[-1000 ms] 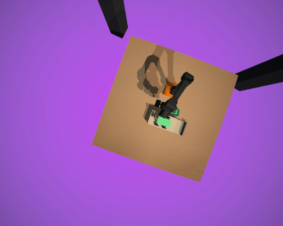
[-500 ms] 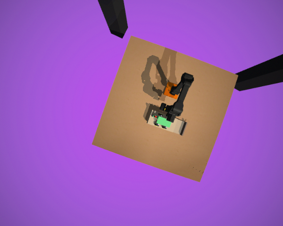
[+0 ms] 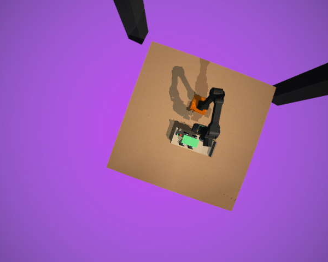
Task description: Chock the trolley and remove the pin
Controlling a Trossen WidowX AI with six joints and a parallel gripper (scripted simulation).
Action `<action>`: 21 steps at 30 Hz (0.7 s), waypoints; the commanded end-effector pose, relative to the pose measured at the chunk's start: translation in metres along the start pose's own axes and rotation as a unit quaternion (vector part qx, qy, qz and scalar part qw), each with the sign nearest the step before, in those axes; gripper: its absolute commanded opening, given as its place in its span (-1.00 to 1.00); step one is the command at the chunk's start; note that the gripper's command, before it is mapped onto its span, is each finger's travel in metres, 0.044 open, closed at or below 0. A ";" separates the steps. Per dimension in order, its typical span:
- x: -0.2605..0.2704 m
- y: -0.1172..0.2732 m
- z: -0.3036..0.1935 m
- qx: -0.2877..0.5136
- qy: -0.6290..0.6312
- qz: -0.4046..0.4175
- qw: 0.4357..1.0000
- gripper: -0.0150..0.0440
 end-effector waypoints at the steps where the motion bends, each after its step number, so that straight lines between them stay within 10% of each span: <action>1: 0.015 -0.002 0.004 0.001 -0.002 0.002 1.000 -0.49; 21: 0.090 -0.007 0.022 0.001 -0.002 -0.012 1.000 -0.49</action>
Point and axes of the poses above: the point midway between the two fingers, 35 mm back from their tips, its own y axis back along the fingers, its own x axis across the jaws, z = x × y, the point moved 8 cm from there along y, back along the fingers, and after that the axes turned 1 degree about -y, right-handed, at the moved point
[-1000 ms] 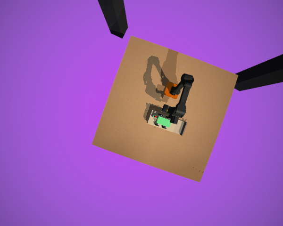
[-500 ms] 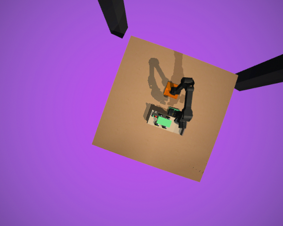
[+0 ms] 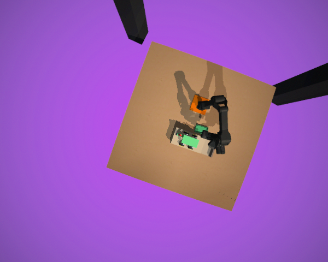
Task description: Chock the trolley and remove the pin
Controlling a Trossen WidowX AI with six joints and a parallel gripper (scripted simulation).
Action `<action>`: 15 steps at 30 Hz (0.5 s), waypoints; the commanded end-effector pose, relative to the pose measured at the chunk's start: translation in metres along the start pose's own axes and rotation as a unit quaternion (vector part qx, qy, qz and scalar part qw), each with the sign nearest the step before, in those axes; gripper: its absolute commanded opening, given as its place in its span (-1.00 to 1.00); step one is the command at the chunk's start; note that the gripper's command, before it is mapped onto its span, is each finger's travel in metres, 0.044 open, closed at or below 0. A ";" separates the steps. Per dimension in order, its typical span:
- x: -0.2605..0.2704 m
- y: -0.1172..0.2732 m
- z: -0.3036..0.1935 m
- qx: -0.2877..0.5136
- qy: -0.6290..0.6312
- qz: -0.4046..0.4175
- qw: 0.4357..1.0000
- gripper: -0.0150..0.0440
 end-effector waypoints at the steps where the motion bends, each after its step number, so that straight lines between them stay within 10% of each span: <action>1: 0.010 -0.002 0.002 0.002 -0.003 -0.027 1.000 -0.49; 15: 0.018 -0.005 0.021 0.000 -0.003 -0.049 0.999 -0.49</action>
Point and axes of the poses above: the point midway between the two fingers, 35 mm back from their tips, its own y axis back along the fingers, its own x axis across the jaws, z = x × y, the point moved 8 cm from there along y, back along the fingers, and after that the axes turned 1 degree about -y, right-handed, at the moved point
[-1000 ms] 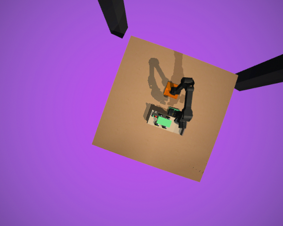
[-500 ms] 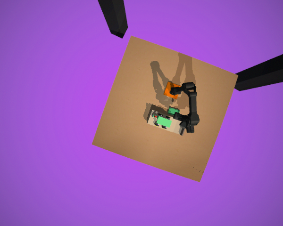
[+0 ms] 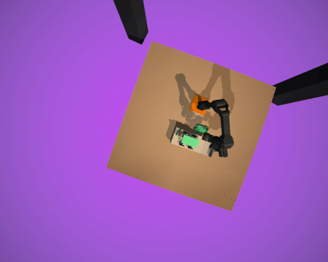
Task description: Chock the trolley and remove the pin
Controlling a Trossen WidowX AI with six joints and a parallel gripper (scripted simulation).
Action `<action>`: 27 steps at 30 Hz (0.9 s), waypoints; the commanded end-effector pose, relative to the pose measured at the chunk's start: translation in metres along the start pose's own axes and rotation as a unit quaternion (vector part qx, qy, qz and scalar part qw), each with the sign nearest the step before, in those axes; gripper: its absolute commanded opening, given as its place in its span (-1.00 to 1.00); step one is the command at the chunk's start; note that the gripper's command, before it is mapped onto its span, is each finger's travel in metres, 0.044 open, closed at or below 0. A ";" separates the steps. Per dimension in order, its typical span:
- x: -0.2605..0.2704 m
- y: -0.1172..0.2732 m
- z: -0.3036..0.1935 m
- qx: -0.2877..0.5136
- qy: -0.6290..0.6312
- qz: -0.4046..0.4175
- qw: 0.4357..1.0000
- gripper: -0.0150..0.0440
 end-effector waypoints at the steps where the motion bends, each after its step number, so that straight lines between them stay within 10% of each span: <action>1: 0.001 -0.004 0.010 0.002 0.002 -0.004 1.000 -0.49; 27: 0.002 -0.055 0.018 0.001 0.002 -0.004 1.000 -0.49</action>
Point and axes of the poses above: the point midway between the two fingers, 35 mm back from their tips, its own y axis back along the fingers, its own x axis across the jaws, z = x × y, the point moved 8 cm from there along y, back along the fingers, and after that the axes turned 1 degree about -y, right-handed, at the moved point
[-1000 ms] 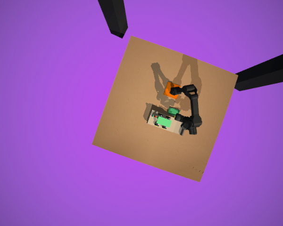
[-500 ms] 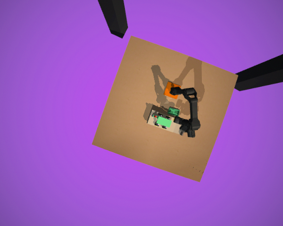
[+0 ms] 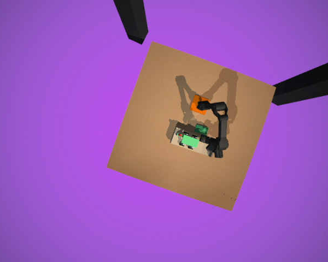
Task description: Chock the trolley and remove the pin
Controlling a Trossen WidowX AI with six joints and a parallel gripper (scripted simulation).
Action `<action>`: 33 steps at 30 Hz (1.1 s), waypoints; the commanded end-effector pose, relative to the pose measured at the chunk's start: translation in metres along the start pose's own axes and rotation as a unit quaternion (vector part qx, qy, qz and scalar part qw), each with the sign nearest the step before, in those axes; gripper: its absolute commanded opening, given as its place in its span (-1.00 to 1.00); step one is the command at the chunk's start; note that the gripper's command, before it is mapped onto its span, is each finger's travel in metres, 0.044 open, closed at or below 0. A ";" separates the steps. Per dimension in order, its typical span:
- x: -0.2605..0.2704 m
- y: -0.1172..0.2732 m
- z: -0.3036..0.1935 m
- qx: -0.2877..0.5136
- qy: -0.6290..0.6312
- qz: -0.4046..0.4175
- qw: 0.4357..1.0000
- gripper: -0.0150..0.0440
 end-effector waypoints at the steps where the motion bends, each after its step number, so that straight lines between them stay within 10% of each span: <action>1: 0.000 -0.010 0.000 0.000 0.002 -0.002 1.000 -0.49; 33: -0.024 -0.023 0.000 0.000 0.002 -0.003 1.000 -0.49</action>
Point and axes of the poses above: the point midway between the two fingers, 35 mm back from their tips, its own y axis back along the fingers, its own x axis across the jaws, z = x × y, the point moved 8 cm from there along y, back along the fingers, and after that the axes turned 1 degree about -y, right-handed, at the moved point
